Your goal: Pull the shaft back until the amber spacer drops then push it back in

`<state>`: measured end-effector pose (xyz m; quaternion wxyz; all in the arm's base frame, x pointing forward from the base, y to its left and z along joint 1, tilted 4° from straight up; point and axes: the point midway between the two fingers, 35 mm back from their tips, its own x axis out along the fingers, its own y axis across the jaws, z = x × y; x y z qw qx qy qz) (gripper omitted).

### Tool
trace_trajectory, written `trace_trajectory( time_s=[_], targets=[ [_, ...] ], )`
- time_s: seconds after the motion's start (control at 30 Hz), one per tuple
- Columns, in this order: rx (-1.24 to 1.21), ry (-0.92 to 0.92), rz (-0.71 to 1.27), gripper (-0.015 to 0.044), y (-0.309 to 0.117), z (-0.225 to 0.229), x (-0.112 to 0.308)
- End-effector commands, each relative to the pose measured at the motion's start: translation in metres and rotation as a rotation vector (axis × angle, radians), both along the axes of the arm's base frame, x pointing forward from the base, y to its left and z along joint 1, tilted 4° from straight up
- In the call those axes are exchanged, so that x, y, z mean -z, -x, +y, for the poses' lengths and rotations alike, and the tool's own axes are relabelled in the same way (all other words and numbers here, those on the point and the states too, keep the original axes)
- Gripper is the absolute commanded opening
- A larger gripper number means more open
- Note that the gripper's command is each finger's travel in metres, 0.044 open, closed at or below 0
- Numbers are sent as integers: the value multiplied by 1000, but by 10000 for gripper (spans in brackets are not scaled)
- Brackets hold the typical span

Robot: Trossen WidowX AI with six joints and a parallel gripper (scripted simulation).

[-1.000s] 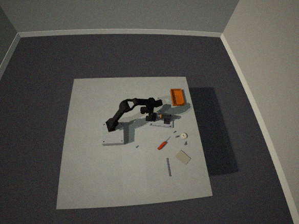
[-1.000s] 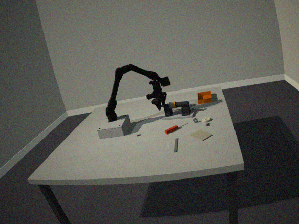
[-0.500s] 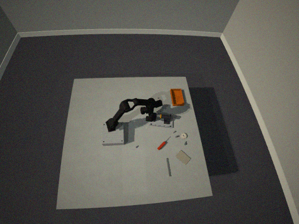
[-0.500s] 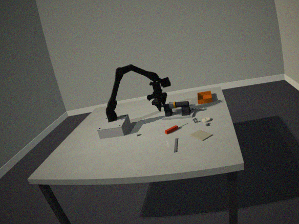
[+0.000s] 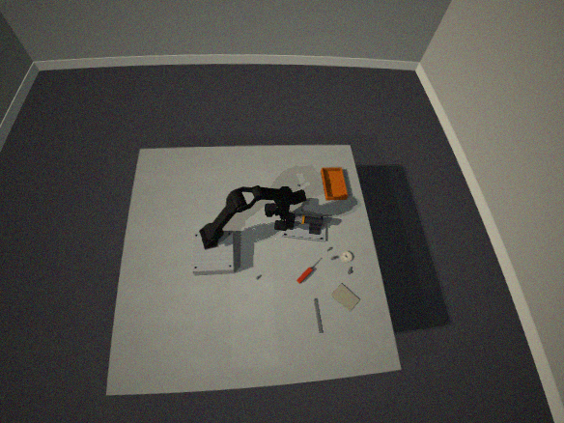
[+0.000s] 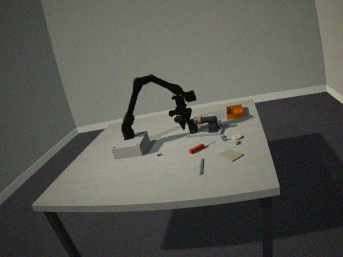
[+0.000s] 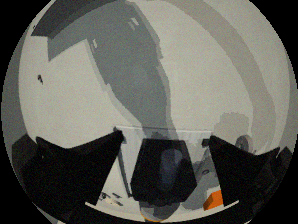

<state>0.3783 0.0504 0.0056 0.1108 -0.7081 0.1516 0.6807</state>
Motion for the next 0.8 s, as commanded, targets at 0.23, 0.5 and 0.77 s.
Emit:
trace_trajectory(
  time_s=[0.23, 0.5, 0.77],
  targets=[
    [0, 0, 0, 204, 0, 0, 0],
    [0, 0, 0, 0, 0, 0, 0],
    [-3, -3, 1, 0, 0, 0, 0]
  ],
)
